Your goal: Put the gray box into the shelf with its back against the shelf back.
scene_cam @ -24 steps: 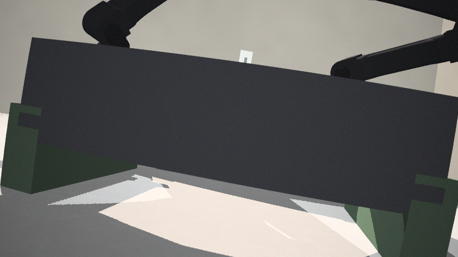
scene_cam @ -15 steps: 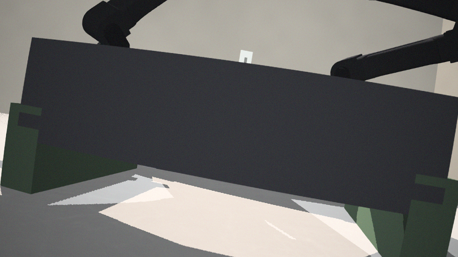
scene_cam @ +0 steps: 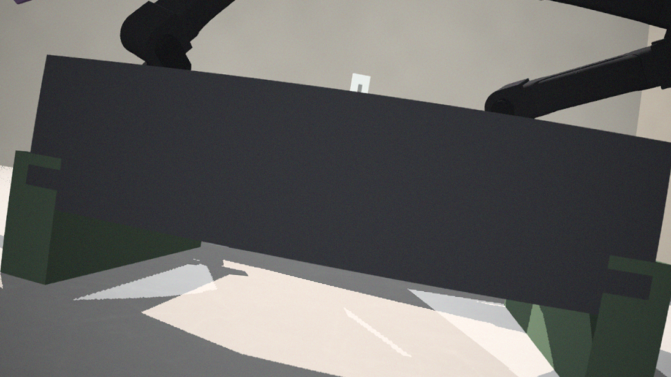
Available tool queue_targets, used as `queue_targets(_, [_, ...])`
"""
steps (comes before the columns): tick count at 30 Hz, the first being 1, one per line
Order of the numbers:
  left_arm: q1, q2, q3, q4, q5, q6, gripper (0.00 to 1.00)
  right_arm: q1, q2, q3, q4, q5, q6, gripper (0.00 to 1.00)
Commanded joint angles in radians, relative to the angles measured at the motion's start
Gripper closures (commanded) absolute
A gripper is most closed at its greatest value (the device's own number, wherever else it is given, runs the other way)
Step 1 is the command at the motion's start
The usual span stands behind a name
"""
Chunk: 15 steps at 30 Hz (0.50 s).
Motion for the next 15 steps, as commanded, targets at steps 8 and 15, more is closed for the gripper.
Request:
queue_targets(8, [0.184, 0.063, 0.069, -0.369, -0.204, 0.194, 0.0, 0.249, 0.101, 0.053, -0.049, 0.082, 0.016, 0.0])
queue_targets(15, [0.265, 0.084, 0.103, -0.542, -0.299, 0.285, 0.0, 0.381, 0.15, 0.065, -0.059, 0.109, 0.025, 0.0])
